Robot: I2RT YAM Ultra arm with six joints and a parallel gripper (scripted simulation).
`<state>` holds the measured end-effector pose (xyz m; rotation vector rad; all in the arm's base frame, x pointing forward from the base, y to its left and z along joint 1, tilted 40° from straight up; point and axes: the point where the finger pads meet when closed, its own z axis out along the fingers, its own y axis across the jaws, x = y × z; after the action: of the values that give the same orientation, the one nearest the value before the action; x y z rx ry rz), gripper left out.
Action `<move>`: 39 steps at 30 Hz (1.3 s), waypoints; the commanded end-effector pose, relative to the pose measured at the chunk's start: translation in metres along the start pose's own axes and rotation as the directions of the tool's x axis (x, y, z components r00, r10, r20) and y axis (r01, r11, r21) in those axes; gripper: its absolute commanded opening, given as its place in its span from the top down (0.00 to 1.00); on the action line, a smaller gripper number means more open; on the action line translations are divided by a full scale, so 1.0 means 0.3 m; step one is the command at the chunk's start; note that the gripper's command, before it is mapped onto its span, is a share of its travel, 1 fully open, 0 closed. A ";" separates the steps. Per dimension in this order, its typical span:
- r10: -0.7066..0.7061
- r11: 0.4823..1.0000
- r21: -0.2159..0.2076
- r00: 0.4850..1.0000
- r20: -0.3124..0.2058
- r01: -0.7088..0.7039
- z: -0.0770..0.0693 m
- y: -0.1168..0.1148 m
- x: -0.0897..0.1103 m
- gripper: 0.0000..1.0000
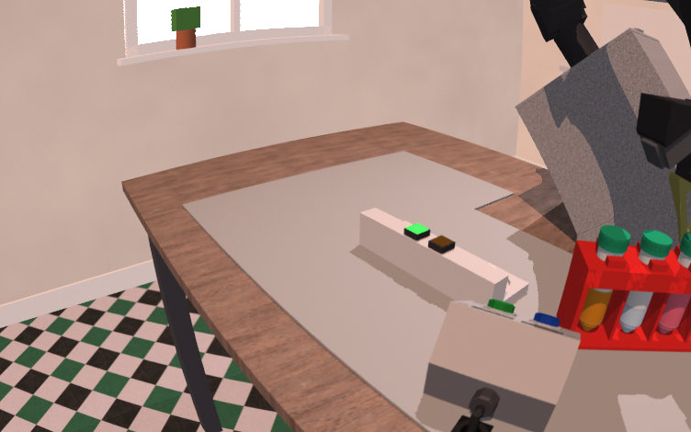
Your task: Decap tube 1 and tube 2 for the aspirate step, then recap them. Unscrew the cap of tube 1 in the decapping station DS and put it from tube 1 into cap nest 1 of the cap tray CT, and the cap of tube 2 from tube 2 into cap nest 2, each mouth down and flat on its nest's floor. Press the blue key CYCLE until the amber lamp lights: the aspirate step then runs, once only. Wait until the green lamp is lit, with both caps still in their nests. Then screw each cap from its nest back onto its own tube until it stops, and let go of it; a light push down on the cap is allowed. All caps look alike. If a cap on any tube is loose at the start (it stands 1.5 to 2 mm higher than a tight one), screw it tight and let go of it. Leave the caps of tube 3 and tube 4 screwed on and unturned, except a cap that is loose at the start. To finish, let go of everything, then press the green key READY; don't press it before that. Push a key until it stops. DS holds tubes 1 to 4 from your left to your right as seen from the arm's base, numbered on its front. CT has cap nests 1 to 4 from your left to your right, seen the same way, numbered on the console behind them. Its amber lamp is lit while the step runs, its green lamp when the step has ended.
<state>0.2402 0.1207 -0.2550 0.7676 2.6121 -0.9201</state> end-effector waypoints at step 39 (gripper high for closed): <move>-0.621 0.784 -0.008 0.784 0.009 0.621 -0.014 0.011 -0.002 0.51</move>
<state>0.2401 0.1212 -0.2551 0.1343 2.8501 -1.0299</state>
